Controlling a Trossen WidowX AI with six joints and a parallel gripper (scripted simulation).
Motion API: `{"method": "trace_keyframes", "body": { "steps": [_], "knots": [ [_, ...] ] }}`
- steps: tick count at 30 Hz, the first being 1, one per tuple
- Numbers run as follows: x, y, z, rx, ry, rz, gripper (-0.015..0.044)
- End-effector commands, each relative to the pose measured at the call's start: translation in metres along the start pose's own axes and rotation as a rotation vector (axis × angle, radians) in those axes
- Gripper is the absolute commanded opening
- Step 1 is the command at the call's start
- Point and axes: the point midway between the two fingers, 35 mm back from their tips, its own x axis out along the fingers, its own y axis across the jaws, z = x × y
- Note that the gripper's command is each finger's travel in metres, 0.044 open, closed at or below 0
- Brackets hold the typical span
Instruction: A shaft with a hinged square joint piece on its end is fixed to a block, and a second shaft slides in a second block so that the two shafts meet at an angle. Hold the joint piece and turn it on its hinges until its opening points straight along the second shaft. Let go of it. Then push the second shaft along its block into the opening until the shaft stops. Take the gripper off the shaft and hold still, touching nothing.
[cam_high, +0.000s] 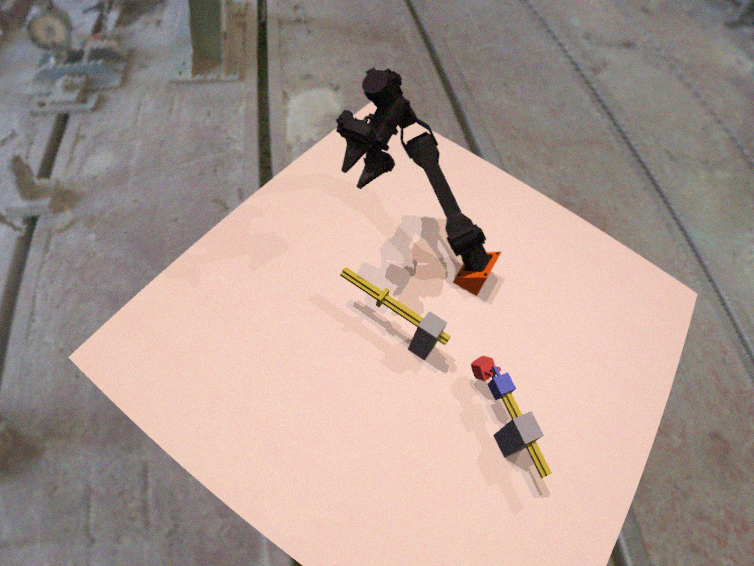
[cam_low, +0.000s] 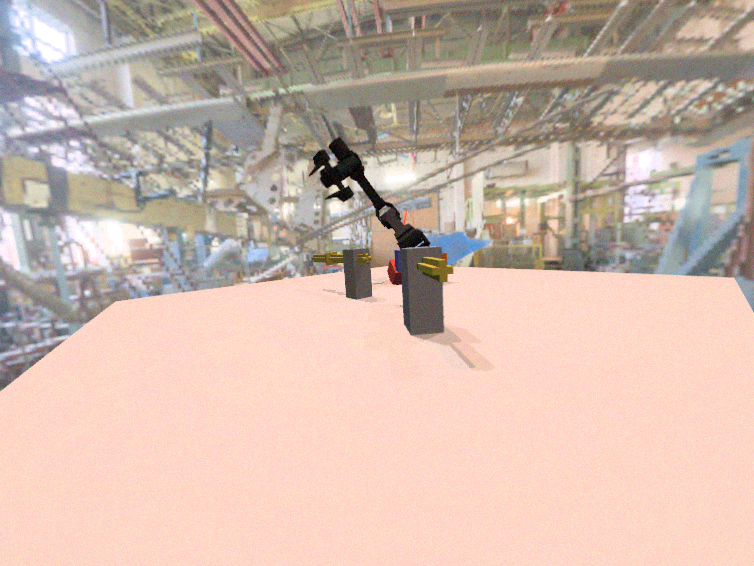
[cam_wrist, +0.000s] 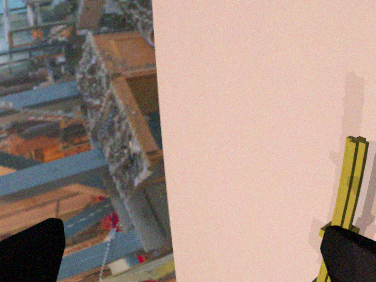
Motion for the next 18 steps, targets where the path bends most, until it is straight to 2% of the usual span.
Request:
{"method": "trace_keyframes", "body": {
  "steps": [1, 18],
  "knots": [
    [0.006, 0.002, -0.013, -0.058, 0.036, -0.012, 0.044],
    [0.076, 0.021, -0.122, -0.357, 0.194, -0.195, 0.044]
  ]
}}
